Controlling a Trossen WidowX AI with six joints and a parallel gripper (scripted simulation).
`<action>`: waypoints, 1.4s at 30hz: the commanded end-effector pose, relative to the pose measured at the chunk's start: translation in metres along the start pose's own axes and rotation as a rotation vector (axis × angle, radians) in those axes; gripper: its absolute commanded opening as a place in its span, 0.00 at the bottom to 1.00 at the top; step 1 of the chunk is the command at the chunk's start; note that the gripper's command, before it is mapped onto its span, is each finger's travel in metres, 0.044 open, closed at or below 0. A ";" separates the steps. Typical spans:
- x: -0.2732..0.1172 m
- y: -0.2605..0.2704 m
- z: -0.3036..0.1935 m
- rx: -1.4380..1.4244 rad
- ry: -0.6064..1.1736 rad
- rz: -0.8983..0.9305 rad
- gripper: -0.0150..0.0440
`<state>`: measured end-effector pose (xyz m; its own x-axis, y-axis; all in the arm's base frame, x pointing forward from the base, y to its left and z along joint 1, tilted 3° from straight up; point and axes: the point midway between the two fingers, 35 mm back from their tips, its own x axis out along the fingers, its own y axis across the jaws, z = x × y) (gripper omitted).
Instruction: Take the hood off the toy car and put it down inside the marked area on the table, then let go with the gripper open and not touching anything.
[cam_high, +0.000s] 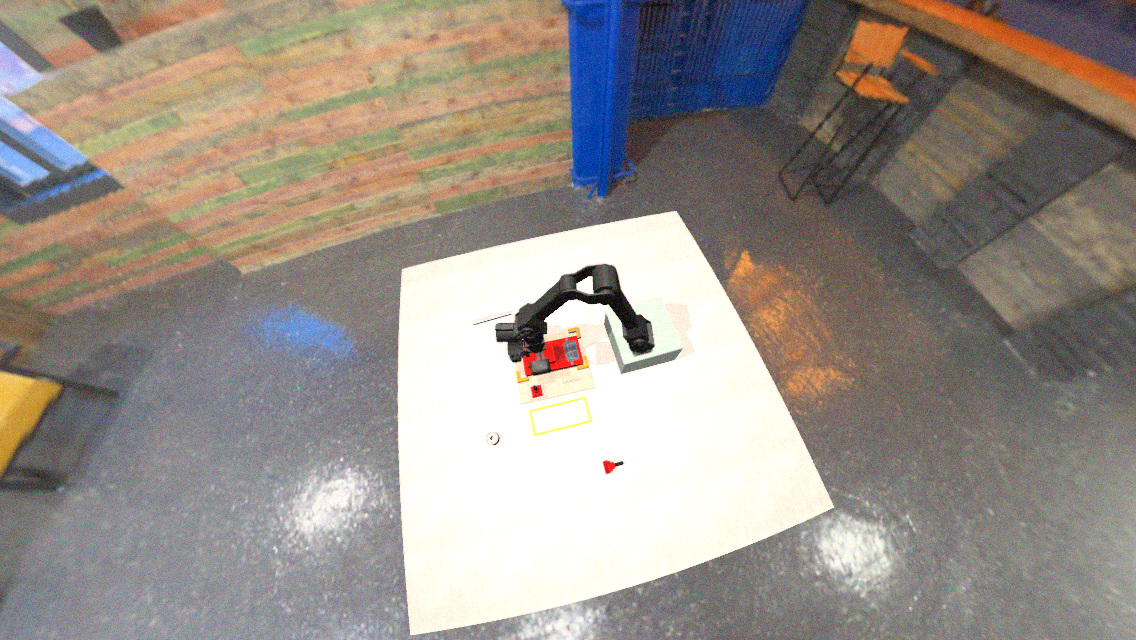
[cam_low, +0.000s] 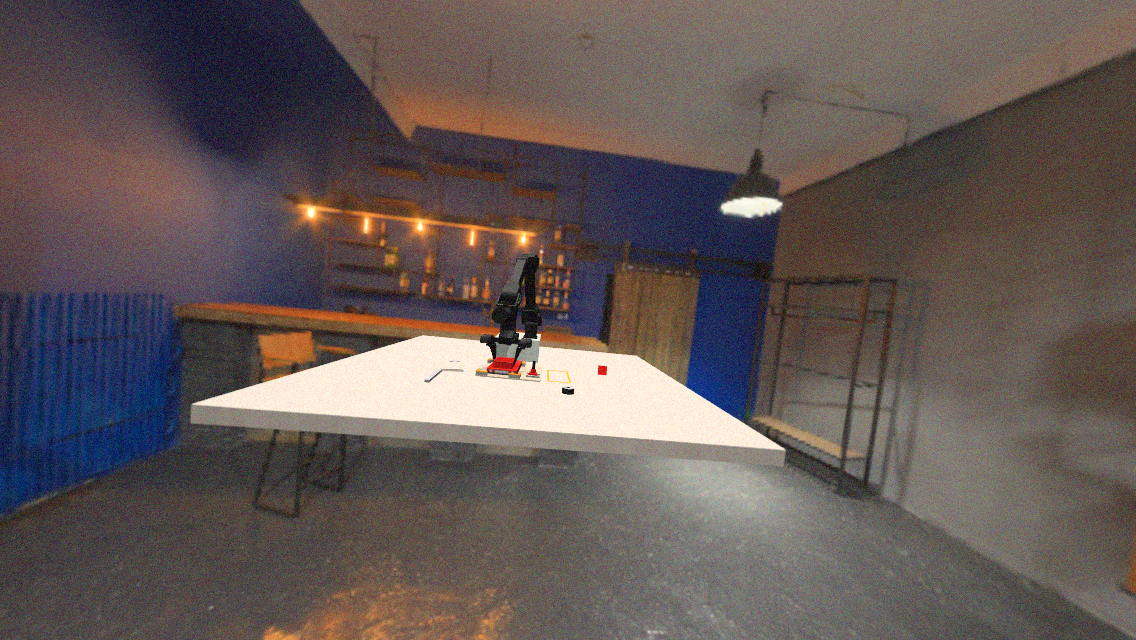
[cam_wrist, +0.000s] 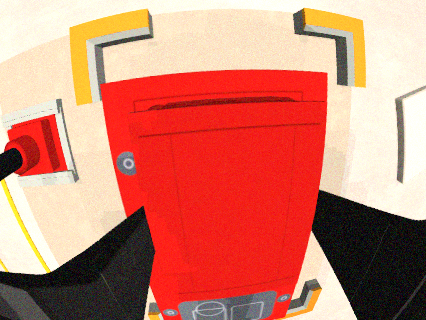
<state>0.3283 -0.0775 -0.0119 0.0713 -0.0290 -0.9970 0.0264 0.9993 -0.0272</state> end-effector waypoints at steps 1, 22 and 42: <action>-0.003 0.000 0.000 0.000 0.000 -0.002 0.41; -0.017 0.000 0.000 0.000 0.001 -0.001 0.25; -0.029 0.000 0.000 0.000 0.001 0.000 0.25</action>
<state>0.3226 -0.0760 0.0104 0.0545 -0.0251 -0.9982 0.0254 0.9994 -0.0238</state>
